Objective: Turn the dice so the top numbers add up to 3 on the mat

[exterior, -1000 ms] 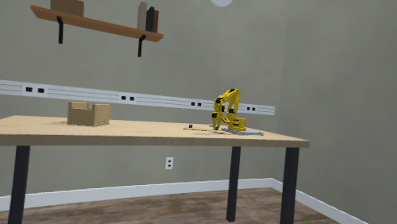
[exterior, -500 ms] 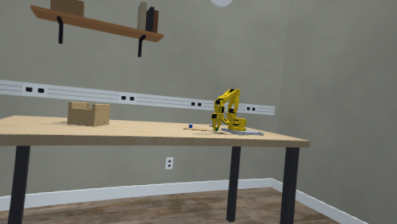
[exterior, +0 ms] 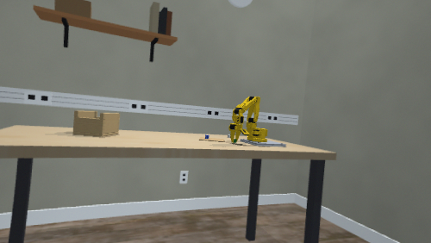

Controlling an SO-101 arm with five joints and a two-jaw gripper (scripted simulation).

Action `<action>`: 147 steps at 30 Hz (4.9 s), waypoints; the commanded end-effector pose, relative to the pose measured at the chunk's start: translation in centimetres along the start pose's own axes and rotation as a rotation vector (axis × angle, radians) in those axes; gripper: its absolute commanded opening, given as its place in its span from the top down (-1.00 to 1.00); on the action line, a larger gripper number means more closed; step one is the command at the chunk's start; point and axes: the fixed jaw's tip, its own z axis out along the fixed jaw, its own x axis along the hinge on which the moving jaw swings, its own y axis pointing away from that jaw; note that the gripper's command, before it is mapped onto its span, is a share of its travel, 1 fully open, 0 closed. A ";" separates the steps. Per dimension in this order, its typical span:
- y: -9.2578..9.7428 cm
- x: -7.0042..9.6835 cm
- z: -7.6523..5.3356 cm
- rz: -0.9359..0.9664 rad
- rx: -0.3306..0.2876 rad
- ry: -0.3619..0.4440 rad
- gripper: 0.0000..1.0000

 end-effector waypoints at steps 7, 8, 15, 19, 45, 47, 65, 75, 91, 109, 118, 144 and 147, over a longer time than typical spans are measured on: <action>0.5 0.1 0.7 -0.003 -0.021 -0.001 1.00; 0.5 0.1 0.7 -0.003 -0.021 -0.001 1.00; 0.5 0.1 0.7 -0.003 -0.021 -0.001 1.00; 0.5 0.1 0.7 -0.003 -0.021 -0.001 1.00; 0.5 0.1 0.7 -0.003 -0.021 -0.001 0.79; 0.5 0.1 0.7 -0.003 -0.021 -0.001 0.79; 0.5 0.1 0.7 -0.003 -0.021 -0.001 0.53; 0.5 0.1 0.7 -0.003 -0.021 -0.001 0.41; 0.1 0.1 -1.0 -0.003 -0.021 -0.001 0.41; 0.3 0.1 -5.2 -0.003 -0.021 -0.001 0.41; 0.3 0.1 -5.2 -0.003 -0.021 -0.001 0.41; -1.0 0.1 -7.8 -0.003 0.198 0.000 0.42; -1.2 0.1 -8.2 -0.003 0.229 0.000 0.43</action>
